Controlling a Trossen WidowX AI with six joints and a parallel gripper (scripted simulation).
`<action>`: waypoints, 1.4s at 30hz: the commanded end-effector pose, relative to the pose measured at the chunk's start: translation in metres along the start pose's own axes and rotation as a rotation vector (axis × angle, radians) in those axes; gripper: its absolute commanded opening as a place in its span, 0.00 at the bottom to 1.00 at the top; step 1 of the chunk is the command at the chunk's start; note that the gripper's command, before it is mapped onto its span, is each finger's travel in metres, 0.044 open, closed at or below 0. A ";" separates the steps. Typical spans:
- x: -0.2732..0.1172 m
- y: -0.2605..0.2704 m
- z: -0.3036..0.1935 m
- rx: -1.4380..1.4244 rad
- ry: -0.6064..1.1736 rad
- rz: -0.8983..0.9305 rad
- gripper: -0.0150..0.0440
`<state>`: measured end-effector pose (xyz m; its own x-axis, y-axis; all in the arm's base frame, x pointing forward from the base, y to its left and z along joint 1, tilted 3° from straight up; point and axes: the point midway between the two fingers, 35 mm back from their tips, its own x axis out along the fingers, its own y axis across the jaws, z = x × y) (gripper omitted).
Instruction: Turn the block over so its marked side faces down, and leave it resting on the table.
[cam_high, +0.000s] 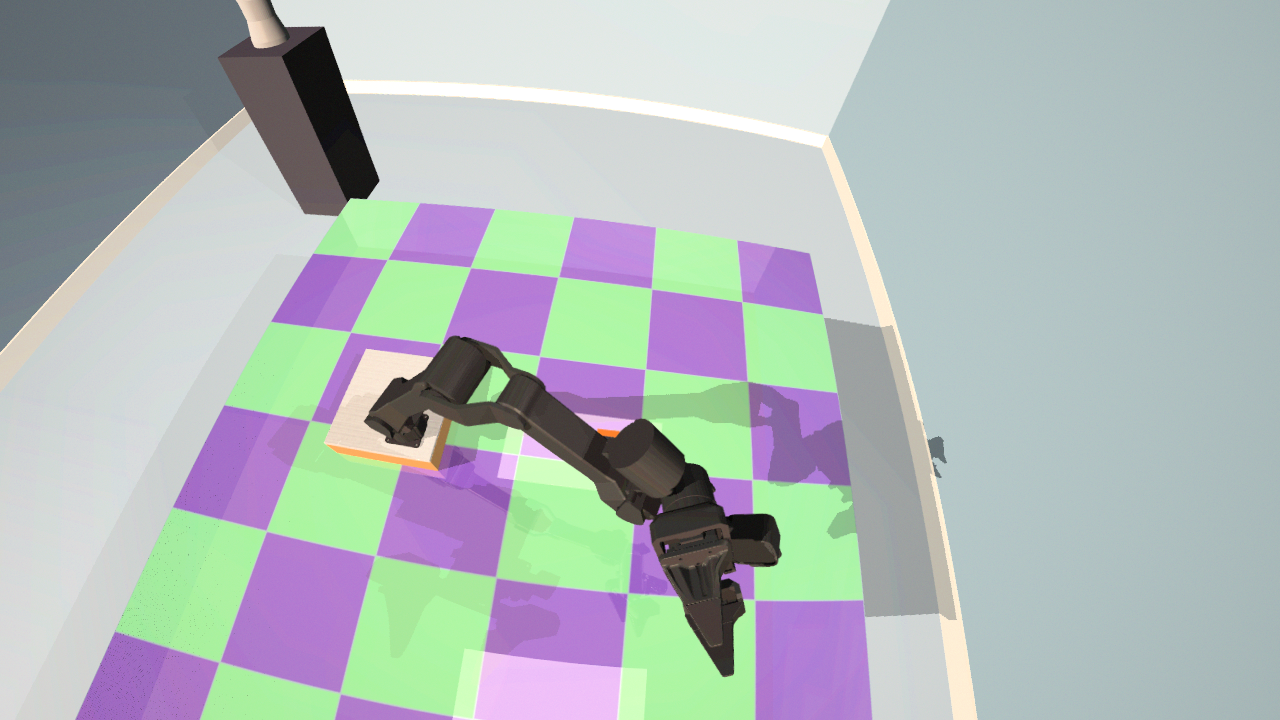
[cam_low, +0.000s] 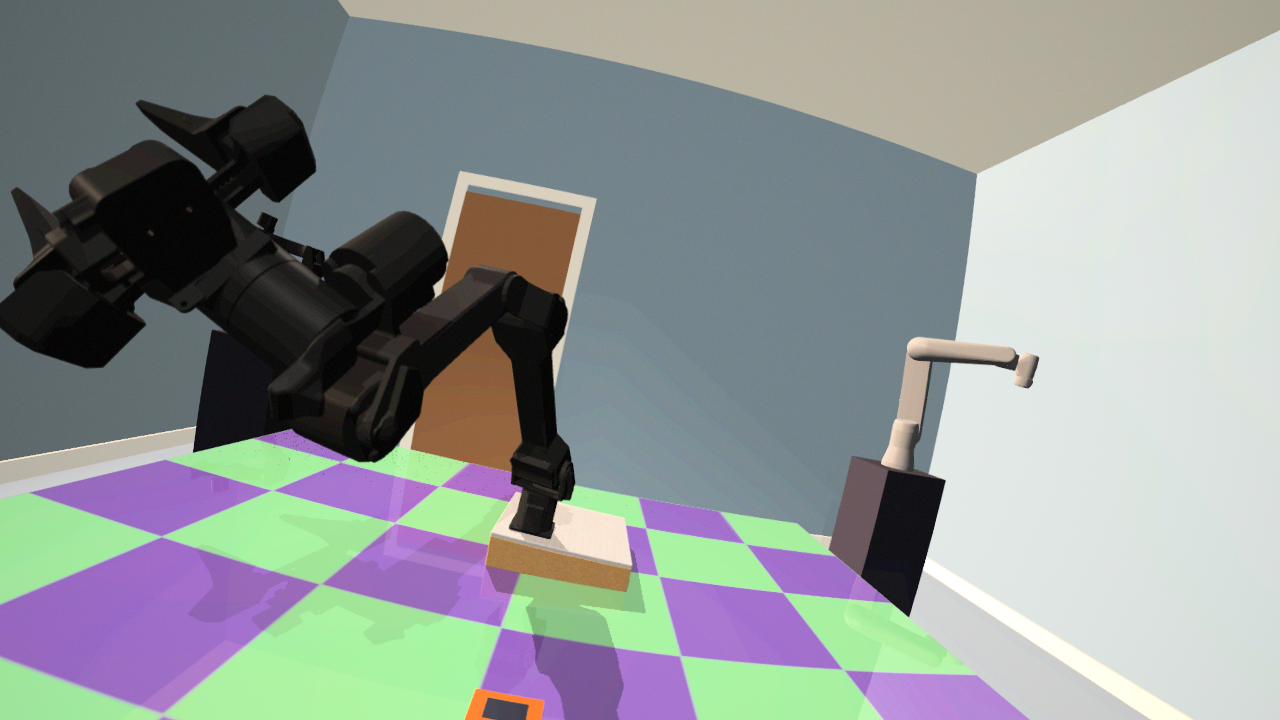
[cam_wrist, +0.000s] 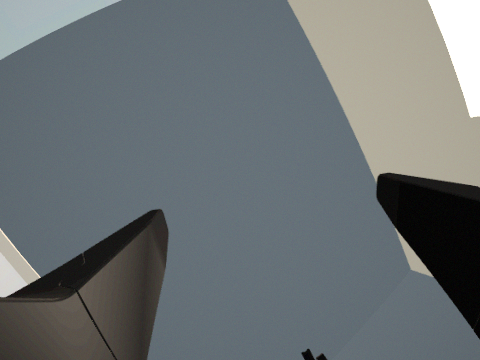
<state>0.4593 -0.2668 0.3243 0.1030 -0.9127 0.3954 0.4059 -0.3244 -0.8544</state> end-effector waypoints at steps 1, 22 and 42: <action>-0.001 0.001 0.002 0.001 -0.008 0.004 0.98; -0.185 0.116 0.080 0.124 -0.502 1.067 1.00; -0.369 0.078 -0.086 -0.107 0.366 1.953 1.00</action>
<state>0.4359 -0.0028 0.0801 0.3222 -0.0880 -0.9426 -0.1870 0.9701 -0.1545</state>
